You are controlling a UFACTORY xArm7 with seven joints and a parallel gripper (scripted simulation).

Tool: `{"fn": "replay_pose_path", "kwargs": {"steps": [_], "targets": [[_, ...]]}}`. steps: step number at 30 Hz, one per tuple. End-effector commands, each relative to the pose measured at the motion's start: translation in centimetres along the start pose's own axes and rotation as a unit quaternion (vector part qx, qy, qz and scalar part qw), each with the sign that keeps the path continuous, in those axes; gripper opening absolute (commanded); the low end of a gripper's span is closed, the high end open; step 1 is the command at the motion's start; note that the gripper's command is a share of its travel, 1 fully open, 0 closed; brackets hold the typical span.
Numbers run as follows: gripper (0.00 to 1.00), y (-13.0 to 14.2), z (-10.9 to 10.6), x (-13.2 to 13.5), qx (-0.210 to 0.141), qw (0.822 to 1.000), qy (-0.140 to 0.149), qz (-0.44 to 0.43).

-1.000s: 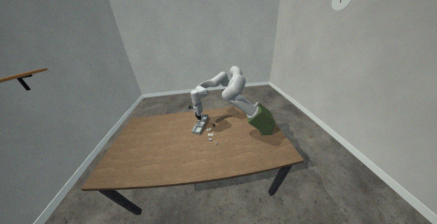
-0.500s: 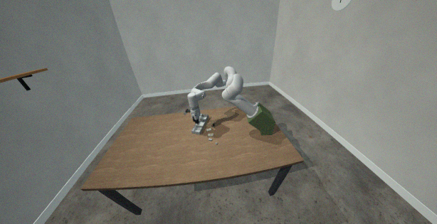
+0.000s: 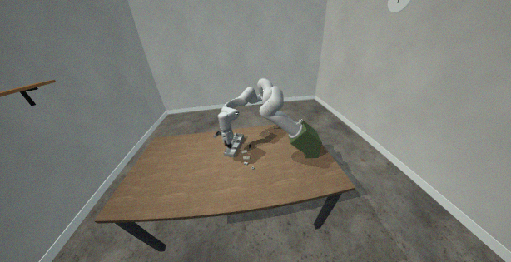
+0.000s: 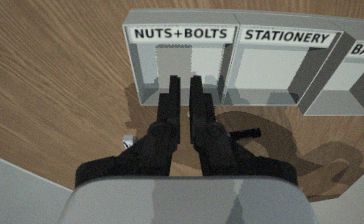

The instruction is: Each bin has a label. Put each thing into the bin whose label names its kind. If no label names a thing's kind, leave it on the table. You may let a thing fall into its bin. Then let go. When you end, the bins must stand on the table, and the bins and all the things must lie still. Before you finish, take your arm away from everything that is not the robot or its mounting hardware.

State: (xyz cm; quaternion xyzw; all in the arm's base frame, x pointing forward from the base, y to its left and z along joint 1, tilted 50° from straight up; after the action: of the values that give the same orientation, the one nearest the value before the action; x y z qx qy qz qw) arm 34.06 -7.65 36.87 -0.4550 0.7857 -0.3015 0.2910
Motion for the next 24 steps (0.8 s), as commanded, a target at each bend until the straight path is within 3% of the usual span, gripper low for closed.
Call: {"fn": "replay_pose_path", "kwargs": {"steps": [1,15,24], "targets": [[0.07,-0.1,1.0,-0.1,0.002,1.000,0.000,0.000],[0.07,-0.1,4.2,-0.1,0.002,1.000,-0.001,-0.001],[0.07,-0.1,4.2,-0.1,0.002,1.000,-0.001,-0.001]]}}
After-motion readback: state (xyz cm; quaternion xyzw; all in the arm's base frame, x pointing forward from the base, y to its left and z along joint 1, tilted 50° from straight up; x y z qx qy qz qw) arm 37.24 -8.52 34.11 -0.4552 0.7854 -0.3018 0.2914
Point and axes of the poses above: the point where the finger pads meet when closed, its own z axis out along the fingers, its own x axis across the jaws, y = z × x, the point moved 10 cm from there along -z, back along the fingers, and after that the axes turned 3 degrees about z, right-handed, at the moved point
